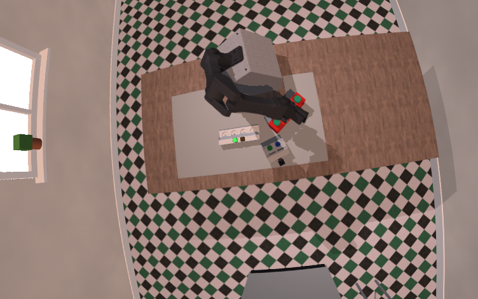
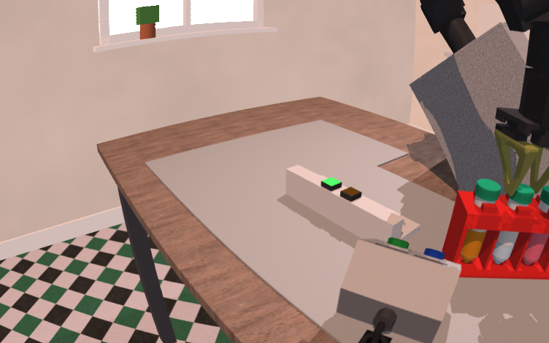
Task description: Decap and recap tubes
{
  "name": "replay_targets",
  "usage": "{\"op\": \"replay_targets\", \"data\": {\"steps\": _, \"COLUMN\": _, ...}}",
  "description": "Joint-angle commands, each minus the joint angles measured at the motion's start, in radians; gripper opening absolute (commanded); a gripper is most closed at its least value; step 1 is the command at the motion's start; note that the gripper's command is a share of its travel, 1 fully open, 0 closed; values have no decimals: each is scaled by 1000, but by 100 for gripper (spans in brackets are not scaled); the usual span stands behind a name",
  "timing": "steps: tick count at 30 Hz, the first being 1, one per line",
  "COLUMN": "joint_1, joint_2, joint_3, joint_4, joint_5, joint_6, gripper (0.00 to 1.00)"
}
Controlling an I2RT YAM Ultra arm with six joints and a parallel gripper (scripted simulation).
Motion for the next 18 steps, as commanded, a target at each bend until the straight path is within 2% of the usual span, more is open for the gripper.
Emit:
{"op": "replay_targets", "data": {"steps": 1, "joint_1": 4, "joint_2": -5, "joint_3": 2, "joint_4": 9, "joint_5": 1, "joint_6": -3, "gripper": 49}}
{"op": "replay_targets", "data": {"steps": 15, "joint_1": -4, "joint_2": 5, "joint_3": 0, "joint_4": 24, "joint_5": 4, "joint_6": -11, "gripper": 49}}
{"op": "replay_targets", "data": {"steps": 16, "joint_1": -4, "joint_2": 5, "joint_3": 0, "joint_4": 24, "joint_5": 4, "joint_6": -11, "gripper": 0}}
{"op": "replay_targets", "data": {"steps": 18, "joint_1": -4, "joint_2": 5, "joint_3": 0, "joint_4": 24, "joint_5": 4, "joint_6": -11, "gripper": 0}}
